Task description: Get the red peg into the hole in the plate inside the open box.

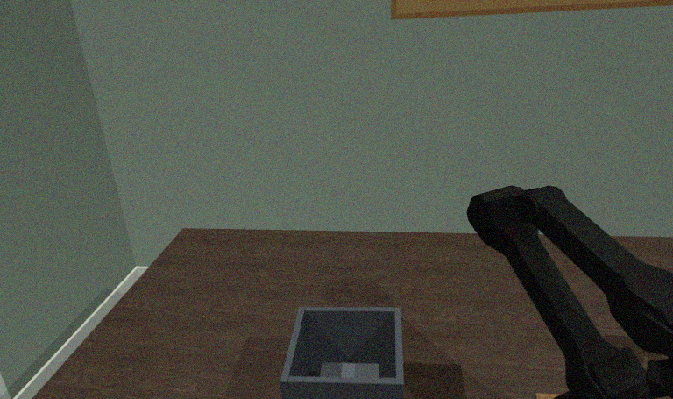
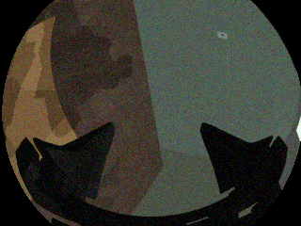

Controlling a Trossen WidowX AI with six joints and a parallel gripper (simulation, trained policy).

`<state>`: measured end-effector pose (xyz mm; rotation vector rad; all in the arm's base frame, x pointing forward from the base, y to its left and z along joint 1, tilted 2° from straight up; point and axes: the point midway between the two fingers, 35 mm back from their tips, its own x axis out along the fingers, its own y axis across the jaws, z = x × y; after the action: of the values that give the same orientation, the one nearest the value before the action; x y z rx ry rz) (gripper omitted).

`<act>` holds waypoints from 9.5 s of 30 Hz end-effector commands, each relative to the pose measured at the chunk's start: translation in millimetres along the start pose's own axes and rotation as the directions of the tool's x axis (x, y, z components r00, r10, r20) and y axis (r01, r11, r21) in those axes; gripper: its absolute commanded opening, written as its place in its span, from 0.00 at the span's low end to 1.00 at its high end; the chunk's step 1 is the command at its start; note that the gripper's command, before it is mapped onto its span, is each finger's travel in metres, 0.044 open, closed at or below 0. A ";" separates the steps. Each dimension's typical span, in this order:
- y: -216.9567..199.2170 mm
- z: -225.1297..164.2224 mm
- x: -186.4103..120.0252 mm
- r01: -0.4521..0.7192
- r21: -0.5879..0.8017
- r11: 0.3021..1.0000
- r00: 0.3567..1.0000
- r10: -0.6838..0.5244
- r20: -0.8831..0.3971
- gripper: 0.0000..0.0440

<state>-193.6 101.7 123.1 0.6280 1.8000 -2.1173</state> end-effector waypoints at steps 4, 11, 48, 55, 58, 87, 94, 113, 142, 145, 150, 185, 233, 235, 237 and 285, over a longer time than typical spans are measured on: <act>3.4 -17.0 -6.4 -0.026 0.196 0.980 0.996 0.042 -0.080 1.00; 7.8 -35.0 -16.0 -0.014 0.409 0.912 0.982 0.090 -0.166 1.00; 46.6 -103.6 -87.8 0.491 0.870 0.038 0.791 0.399 -0.464 1.00; 55.3 -111.2 -104.1 0.606 0.782 -0.147 0.742 0.460 -0.488 1.00; 59.0 -113.9 -111.2 0.650 0.727 -0.221 0.720 0.485 -0.496 1.00; 92.7 -126.8 -181.7 0.750 -0.126 -0.649 0.521 0.699 -0.490 1.00; 100.1 -126.7 -198.5 0.664 -0.354 -0.658 0.481 0.739 -0.472 1.00; 119.4 -119.8 -242.2 0.239 -0.824 -0.513 0.400 0.826 -0.398 1.00; 153.8 -87.7 -293.0 -0.548 -0.835 0.052 0.431 0.873 -0.228 0.97; 158.0 -84.1 -295.5 -0.601 -0.791 0.115 0.449 0.867 -0.215 0.97; 165.0 -79.1 -296.2 -0.655 -0.729 0.200 0.479 0.856 -0.196 0.95; 250.9 -83.5 -263.1 -0.747 -0.523 0.410 0.577 0.791 -0.203 0.38; 159.9 -23.0 -409.1 -0.916 -0.396 0.065 0.212 0.916 -0.340 0.00; 160.9 -15.1 -412.0 -0.917 -0.391 0.074 0.212 0.923 -0.322 0.00; 162.4 -7.6 -414.0 -0.918 -0.387 0.086 0.215 0.928 -0.305 0.00; 254.1 81.6 -435.5 -0.897 -0.347 0.275 0.366 0.901 -0.232 0.00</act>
<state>292.9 -48.4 143.5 1.1486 1.2233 -0.8734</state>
